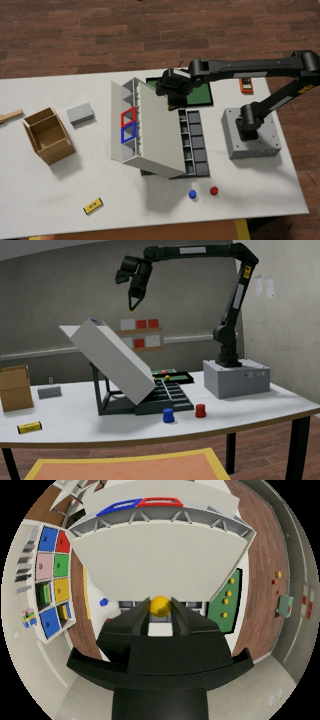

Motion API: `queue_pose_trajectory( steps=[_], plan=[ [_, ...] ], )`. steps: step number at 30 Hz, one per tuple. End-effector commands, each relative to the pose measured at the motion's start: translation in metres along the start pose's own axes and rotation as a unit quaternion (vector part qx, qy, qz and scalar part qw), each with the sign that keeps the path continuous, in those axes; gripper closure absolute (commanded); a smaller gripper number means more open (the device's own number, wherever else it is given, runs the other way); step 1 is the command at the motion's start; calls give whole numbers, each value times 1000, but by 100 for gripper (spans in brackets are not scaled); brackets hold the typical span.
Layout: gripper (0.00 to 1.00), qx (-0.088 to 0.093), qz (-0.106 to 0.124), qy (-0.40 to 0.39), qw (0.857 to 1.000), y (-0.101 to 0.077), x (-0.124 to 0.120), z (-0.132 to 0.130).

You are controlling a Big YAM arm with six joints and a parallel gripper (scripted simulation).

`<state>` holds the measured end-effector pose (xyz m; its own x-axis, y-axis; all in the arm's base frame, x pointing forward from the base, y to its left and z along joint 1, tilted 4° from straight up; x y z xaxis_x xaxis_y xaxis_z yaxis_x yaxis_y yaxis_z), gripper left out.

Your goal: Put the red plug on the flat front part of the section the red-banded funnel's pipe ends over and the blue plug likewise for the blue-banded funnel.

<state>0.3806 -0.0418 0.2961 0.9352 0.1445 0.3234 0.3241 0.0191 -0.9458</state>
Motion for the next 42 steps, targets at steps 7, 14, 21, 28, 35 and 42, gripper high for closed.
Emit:
queue_pose_trajectory(
  steps=[7,14,21,28,35,42],
  plan=[
    [100,-10,-29,0,1000,-24,22,-4],
    [100,-9,-29,0,1000,-24,23,-4],
    [100,-10,-29,0,1000,-30,29,-5],
    [100,-10,-29,0,1000,-36,35,-6],
    [100,-8,-24,0,1000,-14,74,-15],
    [100,-5,-16,-1,1000,16,128,-28]
  ],
)
Point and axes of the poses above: the point where the finger pads meet when closed, its own y axis out along the fingers, its own z axis across the jaws, x = y × z, the point moved 6 cm from there along -y, back along the fingers, and after that the axes turned 13 degrees about -y, right-handed, at the moved point
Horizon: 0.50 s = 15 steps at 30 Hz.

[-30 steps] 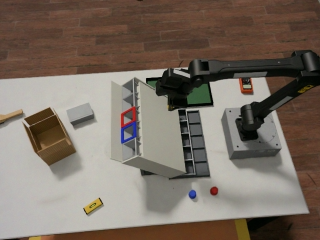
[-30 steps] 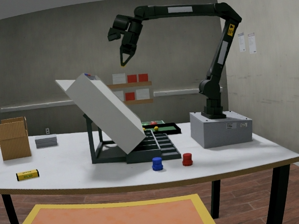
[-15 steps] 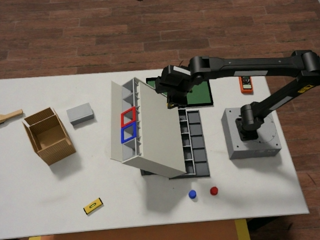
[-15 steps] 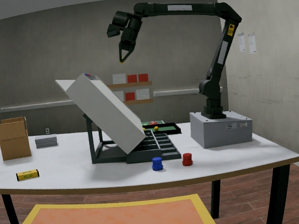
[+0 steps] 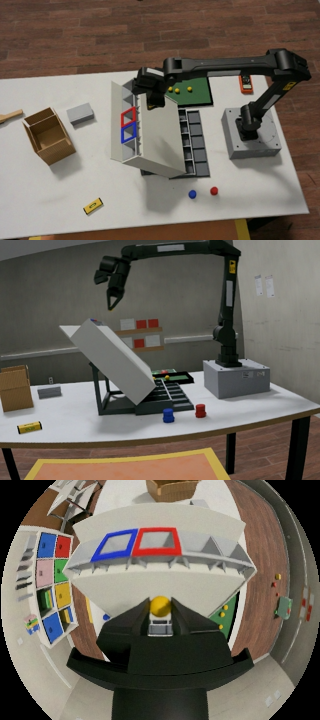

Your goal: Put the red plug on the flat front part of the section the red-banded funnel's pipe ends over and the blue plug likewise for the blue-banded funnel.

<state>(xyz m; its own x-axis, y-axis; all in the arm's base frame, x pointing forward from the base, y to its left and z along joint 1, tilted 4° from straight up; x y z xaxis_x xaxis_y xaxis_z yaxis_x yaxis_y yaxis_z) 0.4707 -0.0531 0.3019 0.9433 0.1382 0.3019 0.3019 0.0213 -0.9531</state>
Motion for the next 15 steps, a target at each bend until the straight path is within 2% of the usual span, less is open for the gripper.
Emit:
queue_pose_trajectory(
  steps=[1,3,15],
  plan=[
    [100,-7,-27,-4,1000,-4,51,-5],
    [100,-7,-25,-4,1000,4,67,-9],
    [100,-10,-36,-4,999,10,83,-12]
  ],
)
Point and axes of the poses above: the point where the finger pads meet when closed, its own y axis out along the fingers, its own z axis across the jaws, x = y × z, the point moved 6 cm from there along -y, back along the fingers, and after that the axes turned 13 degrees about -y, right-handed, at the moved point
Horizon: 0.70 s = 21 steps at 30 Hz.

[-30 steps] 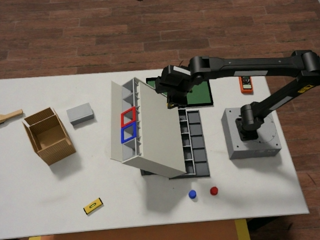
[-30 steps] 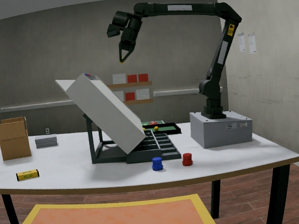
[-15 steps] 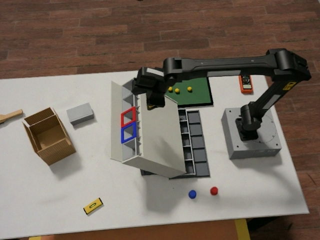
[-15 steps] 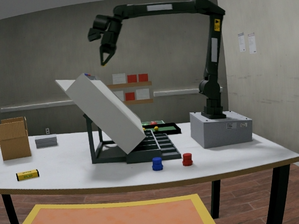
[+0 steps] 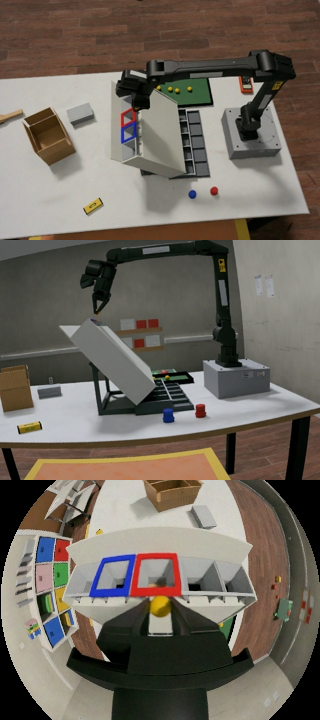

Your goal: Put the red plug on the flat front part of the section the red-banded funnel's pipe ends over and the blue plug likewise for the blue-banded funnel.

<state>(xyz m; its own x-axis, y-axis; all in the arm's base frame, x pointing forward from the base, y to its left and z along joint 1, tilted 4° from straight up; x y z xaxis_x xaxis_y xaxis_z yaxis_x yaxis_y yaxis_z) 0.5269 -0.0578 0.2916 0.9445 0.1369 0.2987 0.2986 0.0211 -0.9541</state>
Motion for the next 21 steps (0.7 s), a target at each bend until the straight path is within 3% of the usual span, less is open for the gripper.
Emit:
queue_pose_trajectory(
  steps=[1,21],
  plan=[
    [100,-11,-39,-5,999,-16,35,0],
    [100,-13,-43,-4,999,-14,41,-2]
  ],
)
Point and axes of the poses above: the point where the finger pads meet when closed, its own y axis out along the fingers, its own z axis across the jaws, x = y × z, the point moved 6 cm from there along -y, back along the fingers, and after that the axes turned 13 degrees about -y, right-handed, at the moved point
